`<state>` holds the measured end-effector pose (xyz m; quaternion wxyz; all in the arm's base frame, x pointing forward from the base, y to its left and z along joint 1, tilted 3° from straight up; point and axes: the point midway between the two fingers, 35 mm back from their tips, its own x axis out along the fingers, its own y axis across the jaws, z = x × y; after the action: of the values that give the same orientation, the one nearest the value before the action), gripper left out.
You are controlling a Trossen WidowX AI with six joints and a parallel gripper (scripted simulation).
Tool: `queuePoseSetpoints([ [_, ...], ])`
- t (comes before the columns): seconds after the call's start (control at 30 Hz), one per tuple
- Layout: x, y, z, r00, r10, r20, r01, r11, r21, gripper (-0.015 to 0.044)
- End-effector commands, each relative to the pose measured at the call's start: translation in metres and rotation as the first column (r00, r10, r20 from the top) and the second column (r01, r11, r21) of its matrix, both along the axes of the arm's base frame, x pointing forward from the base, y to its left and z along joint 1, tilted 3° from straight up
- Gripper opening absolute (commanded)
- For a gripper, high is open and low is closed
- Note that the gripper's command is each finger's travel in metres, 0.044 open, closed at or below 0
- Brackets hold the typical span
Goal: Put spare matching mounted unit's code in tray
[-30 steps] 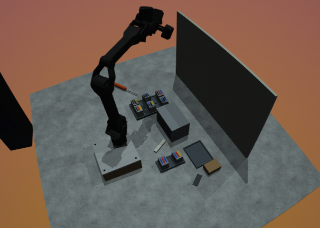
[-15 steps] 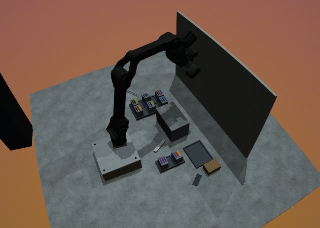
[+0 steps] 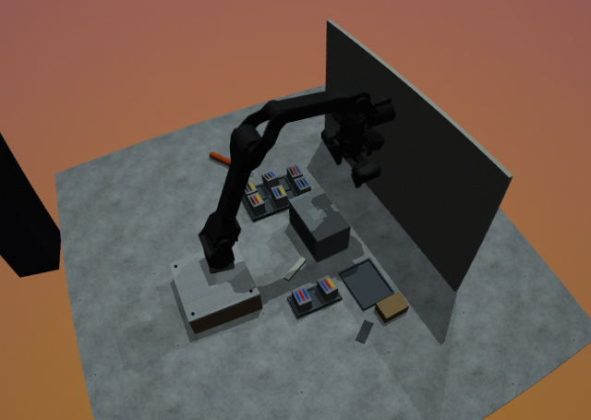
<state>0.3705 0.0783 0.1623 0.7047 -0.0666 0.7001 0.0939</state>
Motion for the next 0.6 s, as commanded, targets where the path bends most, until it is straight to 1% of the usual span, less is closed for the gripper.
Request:
queuePoseSetpoints([
  [0.0, 0.000, 0.000, 0.001, 1.000, 0.004, -0.001, -0.004, 1.000, -0.002, 0.0440],
  [0.23, 0.000, 0.000, 0.001, 1.000, 0.004, -0.001, -0.004, 1.000, -0.002, 0.0440],
  [0.27, -0.002, 0.002, 0.000, 1.000, 0.023, -0.001, -0.023, 1.000, -0.002, 0.0440],
  [0.3, -0.006, 0.009, -0.001, 0.997, 0.079, 0.001, -0.079, 0.997, -0.002, 0.0440],
  [0.33, -0.013, 0.020, -0.004, 0.985, 0.173, 0.004, -0.173, 0.985, -0.001, 0.0440],
  [0.4, -0.033, 0.046, -0.012, 0.921, 0.389, 0.012, -0.389, 0.921, -0.001, 0.0440],
  [0.47, -0.055, 0.068, -0.020, 0.810, 0.586, 0.021, -0.586, 0.810, -0.002, 0.0440],
  [0.57, -0.092, 0.096, -0.034, 0.569, 0.822, 0.032, -0.822, 0.569, -0.007, 0.0440],
])
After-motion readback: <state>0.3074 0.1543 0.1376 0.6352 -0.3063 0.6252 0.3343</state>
